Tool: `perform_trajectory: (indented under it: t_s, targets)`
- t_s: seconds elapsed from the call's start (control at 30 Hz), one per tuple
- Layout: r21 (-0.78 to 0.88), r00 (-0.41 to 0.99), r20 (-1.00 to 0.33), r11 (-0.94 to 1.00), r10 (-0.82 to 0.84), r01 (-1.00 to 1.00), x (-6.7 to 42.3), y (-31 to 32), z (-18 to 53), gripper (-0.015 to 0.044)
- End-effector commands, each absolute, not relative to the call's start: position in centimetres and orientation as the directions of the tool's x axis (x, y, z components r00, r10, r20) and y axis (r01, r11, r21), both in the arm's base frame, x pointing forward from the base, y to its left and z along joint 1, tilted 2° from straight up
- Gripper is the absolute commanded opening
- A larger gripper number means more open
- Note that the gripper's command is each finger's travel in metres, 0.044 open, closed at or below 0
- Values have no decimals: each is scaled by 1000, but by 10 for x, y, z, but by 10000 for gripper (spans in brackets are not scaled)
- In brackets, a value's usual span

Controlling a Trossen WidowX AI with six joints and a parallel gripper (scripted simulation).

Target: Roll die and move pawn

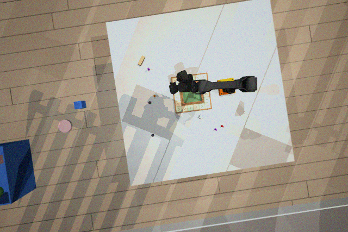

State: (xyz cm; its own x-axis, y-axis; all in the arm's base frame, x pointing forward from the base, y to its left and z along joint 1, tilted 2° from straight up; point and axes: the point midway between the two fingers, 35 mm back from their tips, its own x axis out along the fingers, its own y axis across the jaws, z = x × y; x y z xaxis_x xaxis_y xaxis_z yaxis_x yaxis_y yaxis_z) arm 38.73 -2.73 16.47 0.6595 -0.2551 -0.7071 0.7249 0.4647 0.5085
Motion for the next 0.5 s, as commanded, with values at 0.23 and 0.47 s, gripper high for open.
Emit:
perform_trajectory:
  t_s: [0.23,0.47]
  targets:
    - [345,419,-907,655,47,672,329,129,108,275]
    - [169,152,-984,792,98,587,244,205,78,275]
